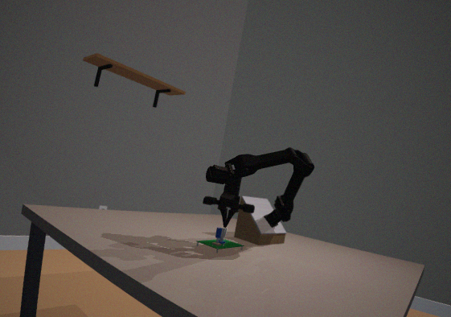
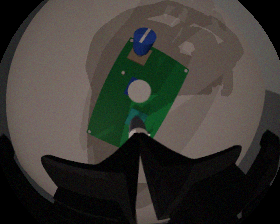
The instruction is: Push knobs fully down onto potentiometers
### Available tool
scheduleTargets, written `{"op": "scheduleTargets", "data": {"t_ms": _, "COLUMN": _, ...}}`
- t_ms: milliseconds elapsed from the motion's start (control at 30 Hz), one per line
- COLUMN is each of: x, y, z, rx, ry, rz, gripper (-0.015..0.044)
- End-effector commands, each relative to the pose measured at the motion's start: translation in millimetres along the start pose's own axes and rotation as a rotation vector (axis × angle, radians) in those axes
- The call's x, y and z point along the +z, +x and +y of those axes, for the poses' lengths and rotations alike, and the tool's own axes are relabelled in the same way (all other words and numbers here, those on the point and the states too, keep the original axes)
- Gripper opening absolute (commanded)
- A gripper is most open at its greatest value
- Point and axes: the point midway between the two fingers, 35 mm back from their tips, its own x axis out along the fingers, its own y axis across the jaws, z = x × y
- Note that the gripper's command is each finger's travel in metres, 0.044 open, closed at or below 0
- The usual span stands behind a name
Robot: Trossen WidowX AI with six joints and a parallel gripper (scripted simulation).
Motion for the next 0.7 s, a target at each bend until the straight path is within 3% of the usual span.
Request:
{"op": "scheduleTargets", "data": {"t_ms": 0, "x": 1.2, "y": 4.5, "z": 0.7, "rx": 0.003, "ry": -0.003, "rz": 0.001, "gripper": 0.0000}}
{"op": "scheduleTargets", "data": {"t_ms": 667, "x": 1.2, "y": 9.4, "z": 0.8, "rx": 0.004, "ry": -0.003, "rz": 0.001, "gripper": 0.0000}}
